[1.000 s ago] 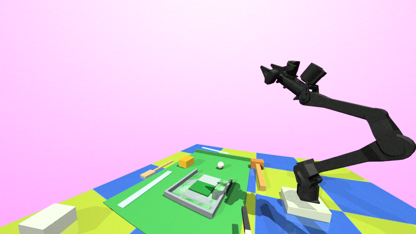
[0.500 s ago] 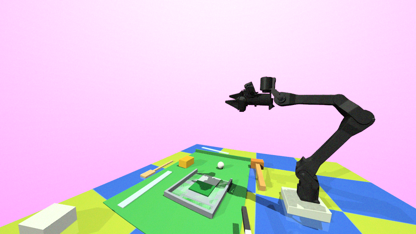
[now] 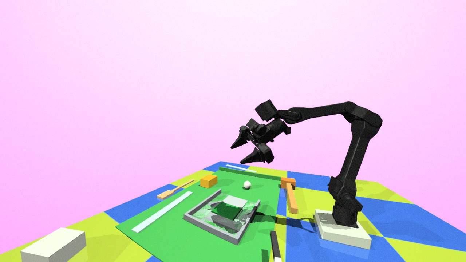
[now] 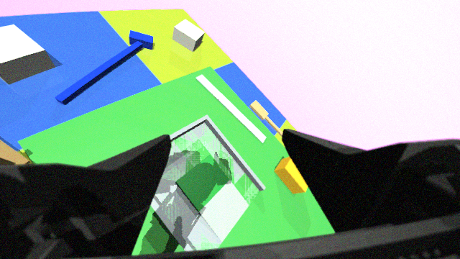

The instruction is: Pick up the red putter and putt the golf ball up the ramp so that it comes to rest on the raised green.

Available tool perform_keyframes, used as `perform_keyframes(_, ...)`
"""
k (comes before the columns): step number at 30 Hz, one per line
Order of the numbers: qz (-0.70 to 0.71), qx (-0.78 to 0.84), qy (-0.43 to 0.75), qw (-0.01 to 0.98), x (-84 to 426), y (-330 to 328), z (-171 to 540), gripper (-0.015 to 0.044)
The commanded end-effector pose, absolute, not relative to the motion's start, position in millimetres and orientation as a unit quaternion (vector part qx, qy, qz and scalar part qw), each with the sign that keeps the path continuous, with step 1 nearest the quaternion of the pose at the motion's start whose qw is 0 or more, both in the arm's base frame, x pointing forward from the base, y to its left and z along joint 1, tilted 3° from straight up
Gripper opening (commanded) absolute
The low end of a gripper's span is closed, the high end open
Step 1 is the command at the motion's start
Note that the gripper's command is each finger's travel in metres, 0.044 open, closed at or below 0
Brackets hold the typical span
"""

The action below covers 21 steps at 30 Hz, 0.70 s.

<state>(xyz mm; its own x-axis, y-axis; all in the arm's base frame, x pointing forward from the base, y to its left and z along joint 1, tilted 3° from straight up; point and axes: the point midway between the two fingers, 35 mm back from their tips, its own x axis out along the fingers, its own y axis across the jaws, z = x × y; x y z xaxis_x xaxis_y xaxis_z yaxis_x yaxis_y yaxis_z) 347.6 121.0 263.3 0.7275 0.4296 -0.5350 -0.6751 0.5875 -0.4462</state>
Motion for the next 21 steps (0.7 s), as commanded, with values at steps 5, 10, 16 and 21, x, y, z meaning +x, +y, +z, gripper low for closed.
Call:
perform_keyframes(5,0.508,-0.441,0.300,0.676,288,201,166,0.0440)
perform_keyframes(10,0.609,-0.501,0.340,0.512,230,227,119,0.0440)
perform_keyframes(16,0.622,-0.508,0.344,0.487,216,230,113,0.0440)
perform_keyframes(21,0.622,-0.508,0.344,0.487,216,230,110,0.0440)
